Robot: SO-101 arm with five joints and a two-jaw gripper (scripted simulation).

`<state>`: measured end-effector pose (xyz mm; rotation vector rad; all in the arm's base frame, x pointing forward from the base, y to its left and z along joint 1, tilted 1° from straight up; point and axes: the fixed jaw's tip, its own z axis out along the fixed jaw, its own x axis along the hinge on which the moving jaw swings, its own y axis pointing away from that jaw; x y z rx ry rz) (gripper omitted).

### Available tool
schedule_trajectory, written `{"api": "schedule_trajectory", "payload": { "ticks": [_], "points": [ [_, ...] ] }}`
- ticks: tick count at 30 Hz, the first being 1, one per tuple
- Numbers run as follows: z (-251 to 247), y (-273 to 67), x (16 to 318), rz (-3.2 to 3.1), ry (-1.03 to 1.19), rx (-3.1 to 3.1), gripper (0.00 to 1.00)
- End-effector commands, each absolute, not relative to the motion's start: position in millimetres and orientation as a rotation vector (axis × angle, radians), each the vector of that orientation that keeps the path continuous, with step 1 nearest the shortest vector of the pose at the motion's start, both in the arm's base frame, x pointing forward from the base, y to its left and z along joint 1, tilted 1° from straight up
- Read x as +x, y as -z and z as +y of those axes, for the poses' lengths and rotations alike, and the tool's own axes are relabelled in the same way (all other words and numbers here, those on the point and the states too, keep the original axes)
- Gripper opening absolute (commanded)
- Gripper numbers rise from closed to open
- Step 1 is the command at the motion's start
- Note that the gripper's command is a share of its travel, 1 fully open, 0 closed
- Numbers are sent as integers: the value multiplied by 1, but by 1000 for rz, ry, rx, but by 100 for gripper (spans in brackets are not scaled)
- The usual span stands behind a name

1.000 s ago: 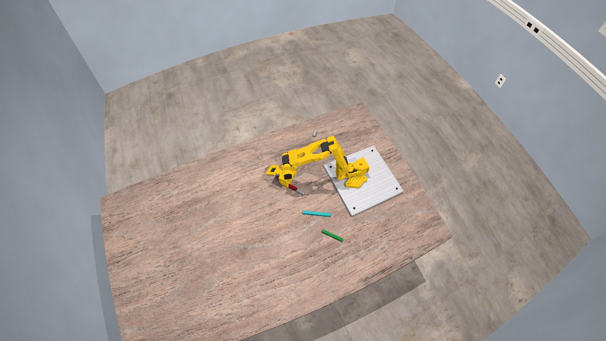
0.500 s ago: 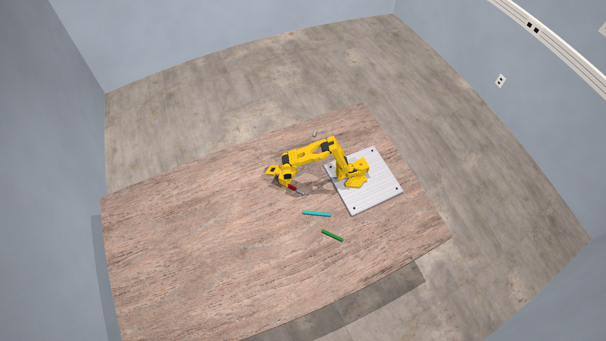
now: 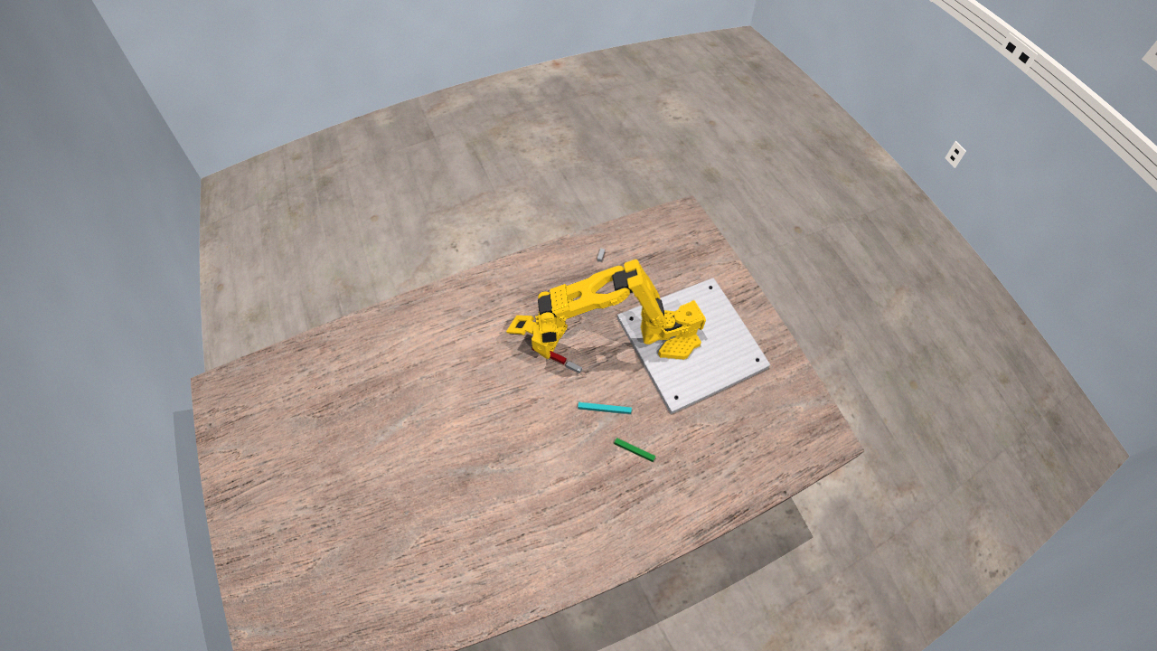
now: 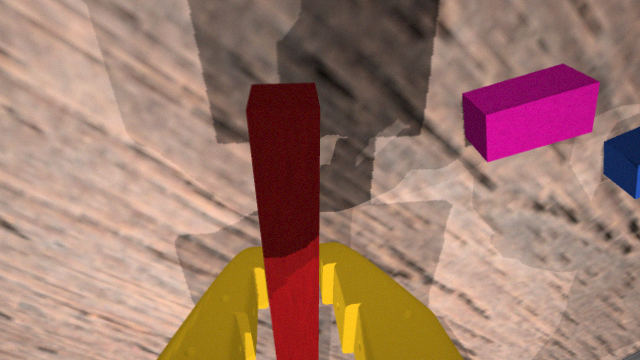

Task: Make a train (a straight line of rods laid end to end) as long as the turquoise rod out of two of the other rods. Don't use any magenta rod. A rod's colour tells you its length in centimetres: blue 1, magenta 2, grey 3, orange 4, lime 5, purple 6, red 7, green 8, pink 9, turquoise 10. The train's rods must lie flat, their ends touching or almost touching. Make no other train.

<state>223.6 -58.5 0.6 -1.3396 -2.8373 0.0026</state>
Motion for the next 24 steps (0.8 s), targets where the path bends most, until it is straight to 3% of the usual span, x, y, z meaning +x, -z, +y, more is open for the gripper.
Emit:
{"api": "schedule_trajectory", "payload": {
  "ticks": [1,24],
  "points": [
    [-58,3,223,-2828,-3,-1338,0],
    [-58,10,220,-2818,-6,-1336,0]
  ]
}}
